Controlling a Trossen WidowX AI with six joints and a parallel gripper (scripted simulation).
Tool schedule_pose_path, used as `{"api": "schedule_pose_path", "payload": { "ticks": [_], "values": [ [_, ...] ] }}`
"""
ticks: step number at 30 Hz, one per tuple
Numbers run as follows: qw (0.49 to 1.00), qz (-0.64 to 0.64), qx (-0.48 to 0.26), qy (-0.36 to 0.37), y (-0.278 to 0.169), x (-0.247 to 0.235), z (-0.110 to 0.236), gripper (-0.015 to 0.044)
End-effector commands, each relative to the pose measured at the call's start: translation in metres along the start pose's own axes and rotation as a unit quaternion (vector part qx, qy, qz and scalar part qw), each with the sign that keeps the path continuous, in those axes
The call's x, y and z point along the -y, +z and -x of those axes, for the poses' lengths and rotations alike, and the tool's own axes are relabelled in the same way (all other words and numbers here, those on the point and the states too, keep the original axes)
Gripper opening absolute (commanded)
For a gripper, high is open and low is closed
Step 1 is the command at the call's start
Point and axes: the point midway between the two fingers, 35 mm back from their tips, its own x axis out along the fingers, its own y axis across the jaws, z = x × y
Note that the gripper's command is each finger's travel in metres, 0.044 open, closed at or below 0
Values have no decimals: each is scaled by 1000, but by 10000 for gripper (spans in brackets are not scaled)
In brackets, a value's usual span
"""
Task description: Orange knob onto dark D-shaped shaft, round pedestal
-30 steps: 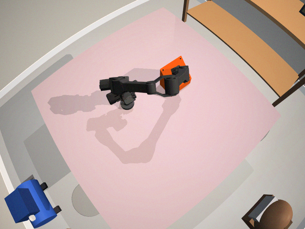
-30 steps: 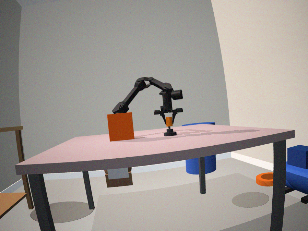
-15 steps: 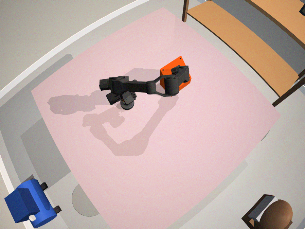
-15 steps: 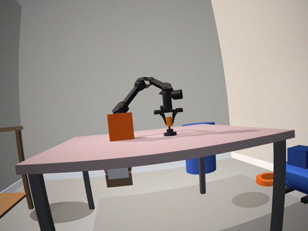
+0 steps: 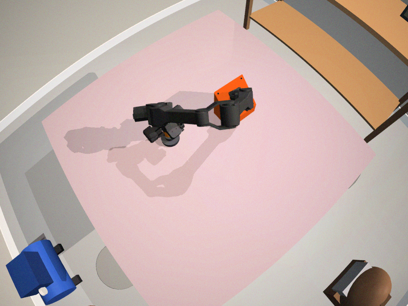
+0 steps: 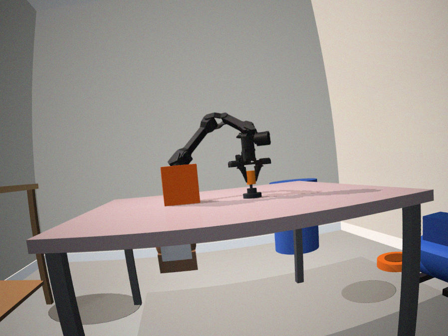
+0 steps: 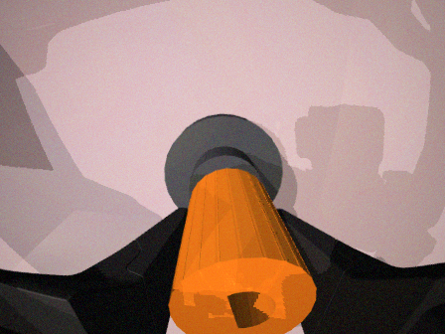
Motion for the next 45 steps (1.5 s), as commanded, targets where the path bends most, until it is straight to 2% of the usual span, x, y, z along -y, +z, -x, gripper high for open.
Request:
{"api": "schedule_pose_path", "payload": {
  "ticks": [1,31,38,45],
  "values": [
    [1000,5,1,-1,-1,0,-1,0],
    [1000,5,1,-1,0,0,4,0],
    [995,105,0,-1,1,1,3,0],
    [994,110,0,-1,0,0,1,0]
  ]
}}
